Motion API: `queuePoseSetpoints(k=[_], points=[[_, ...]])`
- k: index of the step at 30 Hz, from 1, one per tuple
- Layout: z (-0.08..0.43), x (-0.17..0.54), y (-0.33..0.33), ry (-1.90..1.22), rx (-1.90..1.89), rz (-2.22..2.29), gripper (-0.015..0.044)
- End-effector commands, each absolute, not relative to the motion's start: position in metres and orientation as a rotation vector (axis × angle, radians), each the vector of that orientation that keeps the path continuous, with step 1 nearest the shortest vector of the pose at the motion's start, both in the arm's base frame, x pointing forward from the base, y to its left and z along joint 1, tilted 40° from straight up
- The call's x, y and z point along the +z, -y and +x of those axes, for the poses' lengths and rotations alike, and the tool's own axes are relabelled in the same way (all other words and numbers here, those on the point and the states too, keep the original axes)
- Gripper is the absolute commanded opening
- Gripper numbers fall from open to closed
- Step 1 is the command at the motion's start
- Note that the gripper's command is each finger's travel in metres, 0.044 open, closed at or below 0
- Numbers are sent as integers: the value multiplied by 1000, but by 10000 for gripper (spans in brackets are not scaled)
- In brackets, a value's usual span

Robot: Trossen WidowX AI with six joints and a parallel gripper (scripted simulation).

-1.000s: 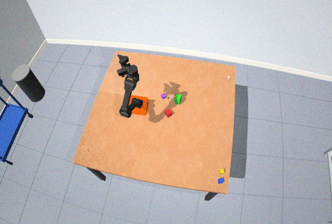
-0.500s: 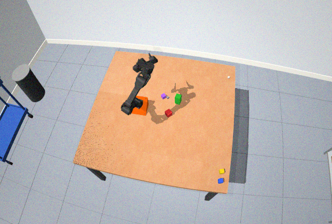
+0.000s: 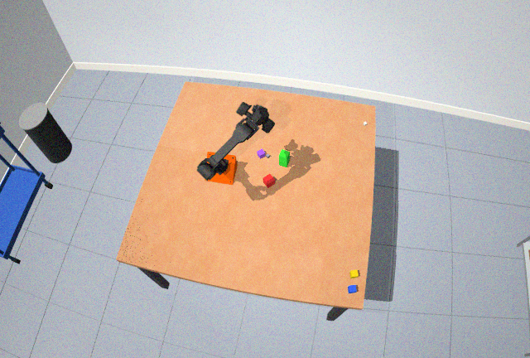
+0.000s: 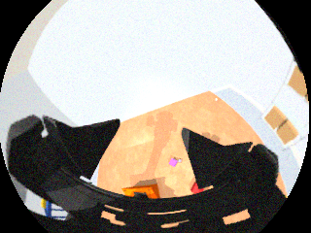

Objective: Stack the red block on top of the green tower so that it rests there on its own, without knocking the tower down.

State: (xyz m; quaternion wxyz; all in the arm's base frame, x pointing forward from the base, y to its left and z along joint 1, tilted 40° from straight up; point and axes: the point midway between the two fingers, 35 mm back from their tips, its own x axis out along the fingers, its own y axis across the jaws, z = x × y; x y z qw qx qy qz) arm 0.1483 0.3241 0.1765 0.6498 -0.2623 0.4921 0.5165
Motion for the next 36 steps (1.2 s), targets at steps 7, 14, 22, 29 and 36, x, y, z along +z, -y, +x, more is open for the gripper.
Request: queuePoseSetpoints(k=[7,14,22,29,36], points=[[214,121,-236,-1406,327,-343,440],[239,101,-171,-1403,-198,-191,440],[253,91,-97,-1247,-734,-51,440],[256,91,-66,-1137,-934,-4,440],[258,91,-67,-1137,-934,-4,440]])
